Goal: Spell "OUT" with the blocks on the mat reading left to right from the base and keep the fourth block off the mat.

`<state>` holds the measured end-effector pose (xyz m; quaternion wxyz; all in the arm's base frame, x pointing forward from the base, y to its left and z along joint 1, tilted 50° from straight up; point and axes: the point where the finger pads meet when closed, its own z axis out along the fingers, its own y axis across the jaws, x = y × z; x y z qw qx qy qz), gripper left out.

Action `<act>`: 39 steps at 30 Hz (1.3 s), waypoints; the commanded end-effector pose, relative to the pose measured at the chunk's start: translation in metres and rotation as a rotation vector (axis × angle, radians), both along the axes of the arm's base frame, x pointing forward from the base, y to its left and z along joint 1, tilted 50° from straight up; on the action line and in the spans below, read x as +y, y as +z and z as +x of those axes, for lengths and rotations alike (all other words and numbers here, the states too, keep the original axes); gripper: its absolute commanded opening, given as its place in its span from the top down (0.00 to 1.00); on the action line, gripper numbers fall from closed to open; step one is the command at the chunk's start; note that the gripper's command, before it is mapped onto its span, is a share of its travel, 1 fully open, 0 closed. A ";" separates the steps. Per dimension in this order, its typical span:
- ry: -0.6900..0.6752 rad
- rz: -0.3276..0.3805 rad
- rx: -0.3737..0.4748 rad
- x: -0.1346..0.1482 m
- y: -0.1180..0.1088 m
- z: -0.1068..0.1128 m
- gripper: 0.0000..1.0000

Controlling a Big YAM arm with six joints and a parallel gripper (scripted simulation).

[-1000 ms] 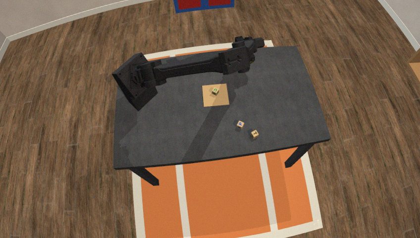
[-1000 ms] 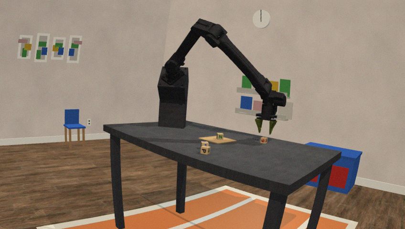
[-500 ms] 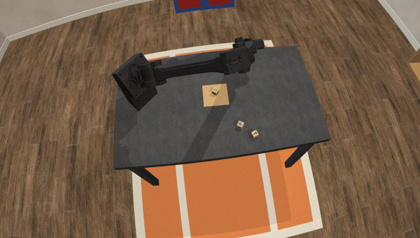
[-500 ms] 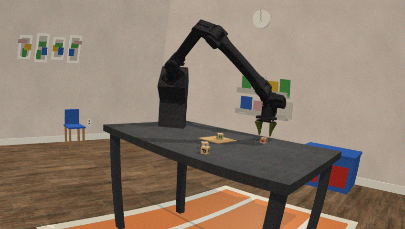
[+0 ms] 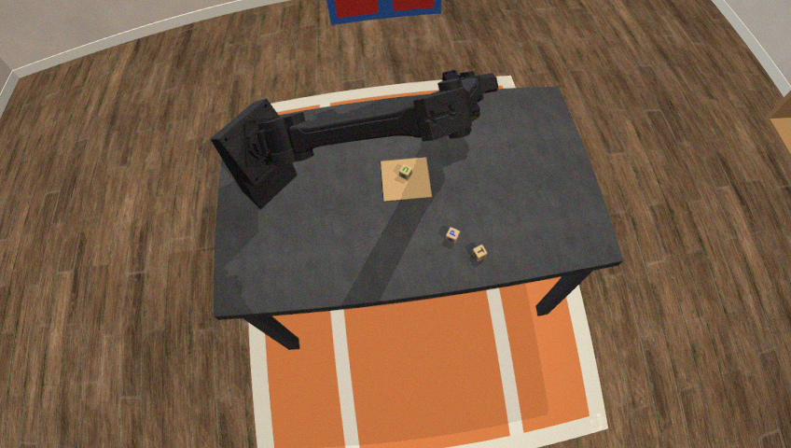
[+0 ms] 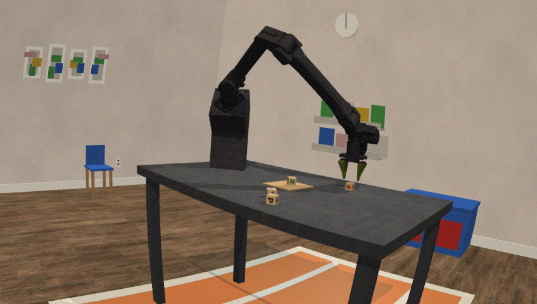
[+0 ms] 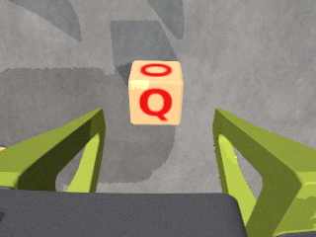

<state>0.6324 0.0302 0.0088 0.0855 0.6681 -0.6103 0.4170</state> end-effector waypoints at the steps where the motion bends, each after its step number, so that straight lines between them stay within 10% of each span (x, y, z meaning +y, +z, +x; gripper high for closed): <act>1: 0.007 0.002 -0.010 0.001 -0.001 0.009 0.37; 39: 0.002 0.002 -0.014 -0.026 -0.023 0.027 0.37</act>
